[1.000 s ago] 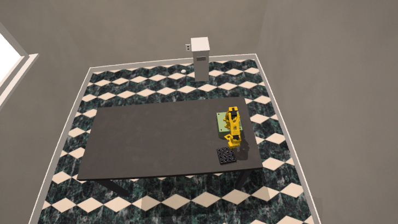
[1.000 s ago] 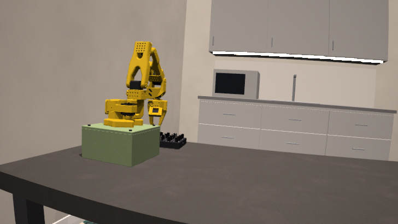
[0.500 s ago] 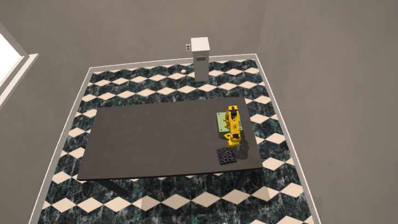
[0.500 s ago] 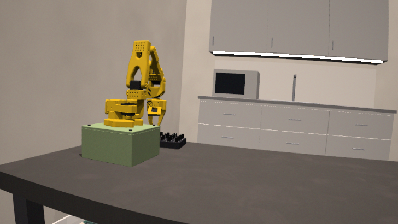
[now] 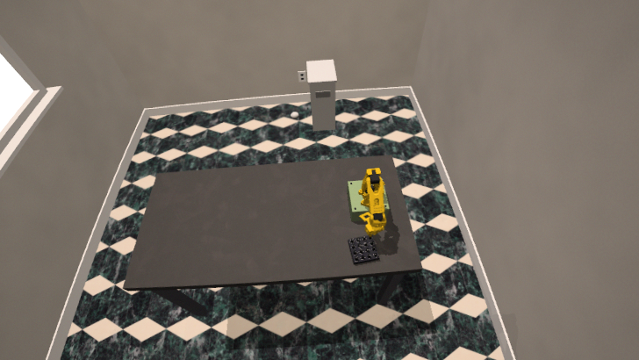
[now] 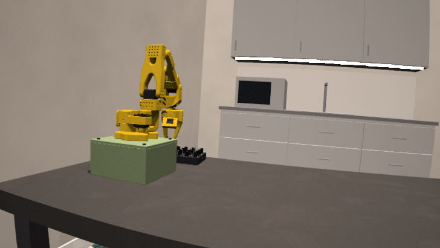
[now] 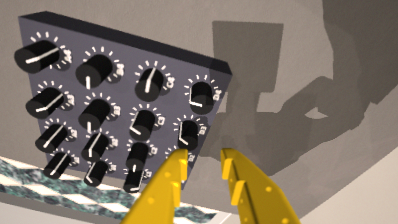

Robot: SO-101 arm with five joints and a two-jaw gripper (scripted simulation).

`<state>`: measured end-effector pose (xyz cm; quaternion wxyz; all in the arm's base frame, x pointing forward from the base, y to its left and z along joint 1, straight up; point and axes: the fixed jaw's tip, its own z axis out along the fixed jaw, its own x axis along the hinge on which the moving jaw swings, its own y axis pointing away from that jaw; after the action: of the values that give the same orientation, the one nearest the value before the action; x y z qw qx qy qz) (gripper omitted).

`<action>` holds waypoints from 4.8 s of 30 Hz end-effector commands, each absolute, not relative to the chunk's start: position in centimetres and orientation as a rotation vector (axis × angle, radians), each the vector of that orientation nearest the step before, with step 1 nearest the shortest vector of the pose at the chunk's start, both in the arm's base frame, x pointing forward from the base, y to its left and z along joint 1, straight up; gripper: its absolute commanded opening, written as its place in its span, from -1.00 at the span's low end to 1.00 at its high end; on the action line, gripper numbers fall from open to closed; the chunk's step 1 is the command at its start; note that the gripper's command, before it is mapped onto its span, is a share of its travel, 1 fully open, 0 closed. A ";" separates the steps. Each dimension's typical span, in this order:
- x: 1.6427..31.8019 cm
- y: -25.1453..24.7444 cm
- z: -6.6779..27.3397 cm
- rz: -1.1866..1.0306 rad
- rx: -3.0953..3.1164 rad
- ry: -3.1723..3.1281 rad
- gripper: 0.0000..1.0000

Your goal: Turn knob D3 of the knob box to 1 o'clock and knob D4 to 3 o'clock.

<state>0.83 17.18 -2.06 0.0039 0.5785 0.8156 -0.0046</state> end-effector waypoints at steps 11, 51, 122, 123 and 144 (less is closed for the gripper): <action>0.9 17.2 -1.9 0.005 1.941 2.473 -0.83; 1.1 16.4 -1.9 0.003 2.875 1.274 -0.81; 1.1 15.7 -3.4 0.002 2.875 1.274 -0.81; 1.1 15.7 -3.4 0.002 2.875 1.274 -0.81; 1.2 15.4 -3.6 0.003 2.875 1.274 -0.81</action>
<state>1.06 15.88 -3.23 -0.0080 0.9110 0.4122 0.0046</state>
